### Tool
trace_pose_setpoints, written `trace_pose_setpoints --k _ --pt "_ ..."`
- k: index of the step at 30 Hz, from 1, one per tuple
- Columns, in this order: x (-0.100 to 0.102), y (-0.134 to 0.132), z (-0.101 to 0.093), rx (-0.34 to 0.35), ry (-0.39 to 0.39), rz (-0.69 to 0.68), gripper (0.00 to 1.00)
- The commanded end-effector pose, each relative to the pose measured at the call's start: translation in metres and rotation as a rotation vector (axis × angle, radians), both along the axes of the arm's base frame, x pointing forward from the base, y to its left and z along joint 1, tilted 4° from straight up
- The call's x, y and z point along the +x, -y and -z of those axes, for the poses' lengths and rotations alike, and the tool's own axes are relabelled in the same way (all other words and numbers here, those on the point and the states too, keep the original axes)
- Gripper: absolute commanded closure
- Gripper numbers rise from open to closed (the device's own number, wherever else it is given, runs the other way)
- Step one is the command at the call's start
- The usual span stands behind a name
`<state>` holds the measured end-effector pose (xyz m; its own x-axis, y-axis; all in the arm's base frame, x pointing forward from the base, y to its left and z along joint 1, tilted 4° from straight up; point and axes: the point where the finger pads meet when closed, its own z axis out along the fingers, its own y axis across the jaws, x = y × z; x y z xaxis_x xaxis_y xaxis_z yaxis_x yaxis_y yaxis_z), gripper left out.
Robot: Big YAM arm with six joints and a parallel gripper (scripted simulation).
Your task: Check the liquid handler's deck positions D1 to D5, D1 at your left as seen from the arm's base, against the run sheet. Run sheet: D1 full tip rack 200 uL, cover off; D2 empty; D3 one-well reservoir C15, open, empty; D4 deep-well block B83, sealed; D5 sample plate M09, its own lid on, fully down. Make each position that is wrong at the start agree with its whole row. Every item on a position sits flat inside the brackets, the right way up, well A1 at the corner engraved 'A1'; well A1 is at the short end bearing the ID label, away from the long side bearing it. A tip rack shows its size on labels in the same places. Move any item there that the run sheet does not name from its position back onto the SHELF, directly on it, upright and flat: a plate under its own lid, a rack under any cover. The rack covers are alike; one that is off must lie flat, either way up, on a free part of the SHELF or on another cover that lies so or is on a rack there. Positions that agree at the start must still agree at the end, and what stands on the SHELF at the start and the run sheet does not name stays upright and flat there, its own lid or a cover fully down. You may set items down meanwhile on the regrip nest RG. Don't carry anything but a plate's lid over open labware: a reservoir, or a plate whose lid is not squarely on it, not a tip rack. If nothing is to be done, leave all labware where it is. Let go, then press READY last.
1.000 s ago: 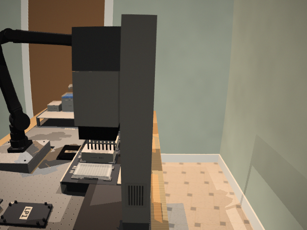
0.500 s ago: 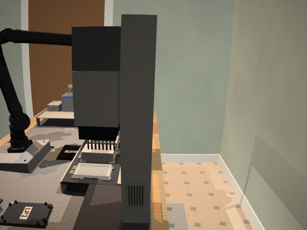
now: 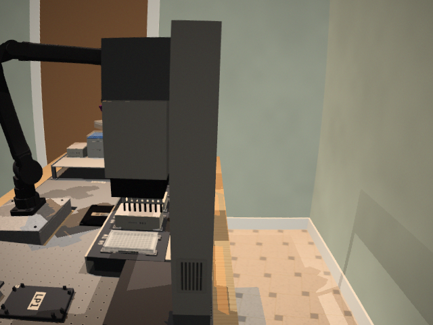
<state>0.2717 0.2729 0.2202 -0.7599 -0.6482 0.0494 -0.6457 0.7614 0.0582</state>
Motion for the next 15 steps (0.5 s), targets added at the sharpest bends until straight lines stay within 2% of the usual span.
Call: trace_pose_setpoints --k 1,15 --pt "0.0021 -0.0028 -0.0105 0.025 0.023 -0.075 1.0" --pt "0.0019 -0.0028 -0.0105 0.042 0.029 -0.335 1.0"
